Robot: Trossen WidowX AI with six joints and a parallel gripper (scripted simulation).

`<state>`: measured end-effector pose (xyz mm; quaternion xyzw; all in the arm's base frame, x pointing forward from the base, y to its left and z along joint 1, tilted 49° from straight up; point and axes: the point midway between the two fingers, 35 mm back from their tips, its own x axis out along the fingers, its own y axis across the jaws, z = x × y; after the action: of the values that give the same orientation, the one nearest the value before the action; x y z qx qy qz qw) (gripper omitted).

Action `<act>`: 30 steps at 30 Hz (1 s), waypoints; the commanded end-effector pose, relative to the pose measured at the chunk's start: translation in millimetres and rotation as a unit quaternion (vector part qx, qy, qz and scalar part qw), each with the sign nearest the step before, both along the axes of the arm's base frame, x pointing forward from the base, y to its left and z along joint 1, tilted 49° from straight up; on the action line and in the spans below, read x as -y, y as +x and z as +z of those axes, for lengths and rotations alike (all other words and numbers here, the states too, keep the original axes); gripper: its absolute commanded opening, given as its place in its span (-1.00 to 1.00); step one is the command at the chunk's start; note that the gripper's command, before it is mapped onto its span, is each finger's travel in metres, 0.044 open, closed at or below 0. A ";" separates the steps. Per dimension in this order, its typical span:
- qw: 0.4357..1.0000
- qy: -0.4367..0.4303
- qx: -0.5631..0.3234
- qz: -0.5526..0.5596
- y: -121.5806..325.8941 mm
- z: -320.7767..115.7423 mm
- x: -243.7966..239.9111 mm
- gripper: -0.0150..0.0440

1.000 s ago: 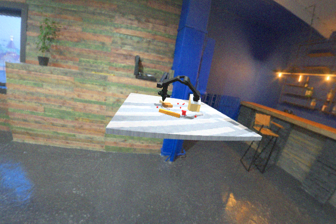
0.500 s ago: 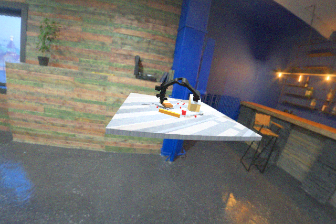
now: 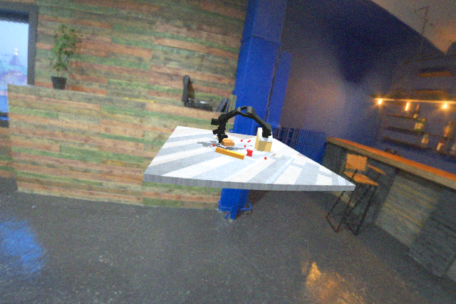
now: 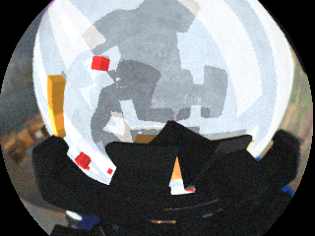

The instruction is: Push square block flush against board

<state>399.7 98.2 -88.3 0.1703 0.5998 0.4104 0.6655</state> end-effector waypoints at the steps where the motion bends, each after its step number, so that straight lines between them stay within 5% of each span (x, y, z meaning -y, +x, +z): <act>1: 1.000 0.001 -0.001 -0.002 -4.3 -0.7 1.2 -0.49; 30: 1.000 0.001 -0.002 -0.002 -29.2 -6.9 8.1 -0.49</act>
<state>378.3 90.9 -92.4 0.1730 0.5959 0.4100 0.6685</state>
